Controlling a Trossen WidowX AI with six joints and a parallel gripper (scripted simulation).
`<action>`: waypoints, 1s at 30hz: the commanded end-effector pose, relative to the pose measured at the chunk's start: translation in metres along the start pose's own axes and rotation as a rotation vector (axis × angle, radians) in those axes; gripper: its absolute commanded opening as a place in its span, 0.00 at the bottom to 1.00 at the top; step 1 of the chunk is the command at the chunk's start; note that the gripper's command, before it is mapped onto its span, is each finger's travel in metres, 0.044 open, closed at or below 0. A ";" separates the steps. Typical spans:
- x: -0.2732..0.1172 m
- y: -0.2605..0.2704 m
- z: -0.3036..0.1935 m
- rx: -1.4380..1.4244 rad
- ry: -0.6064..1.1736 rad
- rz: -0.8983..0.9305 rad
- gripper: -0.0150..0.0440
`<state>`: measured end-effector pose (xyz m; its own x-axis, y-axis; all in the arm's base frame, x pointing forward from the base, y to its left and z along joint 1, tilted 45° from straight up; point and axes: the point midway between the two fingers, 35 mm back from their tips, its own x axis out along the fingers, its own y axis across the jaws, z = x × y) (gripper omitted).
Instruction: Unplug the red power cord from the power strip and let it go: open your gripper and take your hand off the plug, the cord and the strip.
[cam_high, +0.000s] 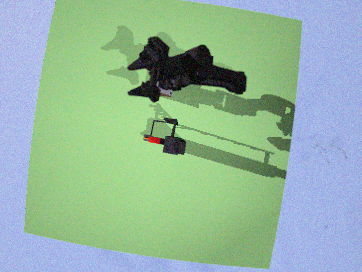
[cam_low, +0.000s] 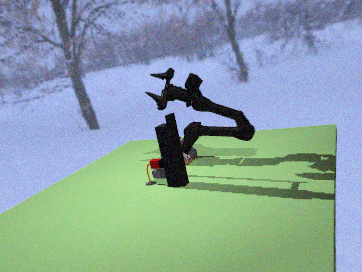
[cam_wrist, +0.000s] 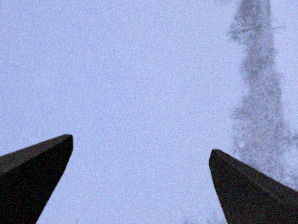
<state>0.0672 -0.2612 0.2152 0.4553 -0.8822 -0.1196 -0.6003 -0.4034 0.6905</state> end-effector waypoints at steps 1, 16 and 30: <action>0.001 -0.001 0.000 -0.004 -0.003 -0.011 0.89; 0.051 -0.154 -0.002 -0.419 0.030 -1.018 0.53; -0.006 -0.292 -0.015 -0.701 0.491 -1.994 0.53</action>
<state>0.2298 -0.1861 0.0512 0.4130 0.3471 -0.8420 0.8100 -0.5627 0.1653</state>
